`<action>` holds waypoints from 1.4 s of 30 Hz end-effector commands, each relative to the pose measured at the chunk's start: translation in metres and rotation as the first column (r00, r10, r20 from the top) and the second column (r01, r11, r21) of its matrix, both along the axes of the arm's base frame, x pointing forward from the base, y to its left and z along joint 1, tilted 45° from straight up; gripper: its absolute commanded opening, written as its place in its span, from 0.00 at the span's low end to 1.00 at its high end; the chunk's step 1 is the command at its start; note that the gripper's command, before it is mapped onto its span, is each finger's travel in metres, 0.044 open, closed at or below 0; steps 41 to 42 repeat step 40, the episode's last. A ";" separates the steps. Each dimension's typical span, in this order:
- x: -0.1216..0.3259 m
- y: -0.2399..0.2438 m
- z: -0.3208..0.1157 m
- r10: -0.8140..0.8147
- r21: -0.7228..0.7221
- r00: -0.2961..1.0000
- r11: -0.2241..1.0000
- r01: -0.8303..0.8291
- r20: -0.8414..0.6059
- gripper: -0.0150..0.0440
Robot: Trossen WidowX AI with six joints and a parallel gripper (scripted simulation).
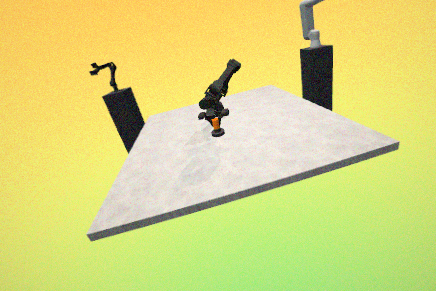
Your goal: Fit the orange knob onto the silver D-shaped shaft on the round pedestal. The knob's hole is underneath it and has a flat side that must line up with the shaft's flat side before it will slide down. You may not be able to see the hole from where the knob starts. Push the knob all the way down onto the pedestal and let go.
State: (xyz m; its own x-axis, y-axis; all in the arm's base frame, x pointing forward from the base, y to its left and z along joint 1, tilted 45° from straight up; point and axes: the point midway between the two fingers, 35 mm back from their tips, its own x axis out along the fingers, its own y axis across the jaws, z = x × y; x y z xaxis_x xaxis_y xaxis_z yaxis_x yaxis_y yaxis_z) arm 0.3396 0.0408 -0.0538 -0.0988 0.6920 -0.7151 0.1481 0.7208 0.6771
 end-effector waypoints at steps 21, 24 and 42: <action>0.000 0.000 0.000 -0.003 -0.001 1.000 1.000 0.003 -0.002 1.00; 0.003 -0.009 0.008 -0.003 -0.003 1.000 1.000 0.003 -0.002 1.00; 0.014 -0.070 0.064 -0.002 -0.005 1.000 1.000 0.002 0.000 1.00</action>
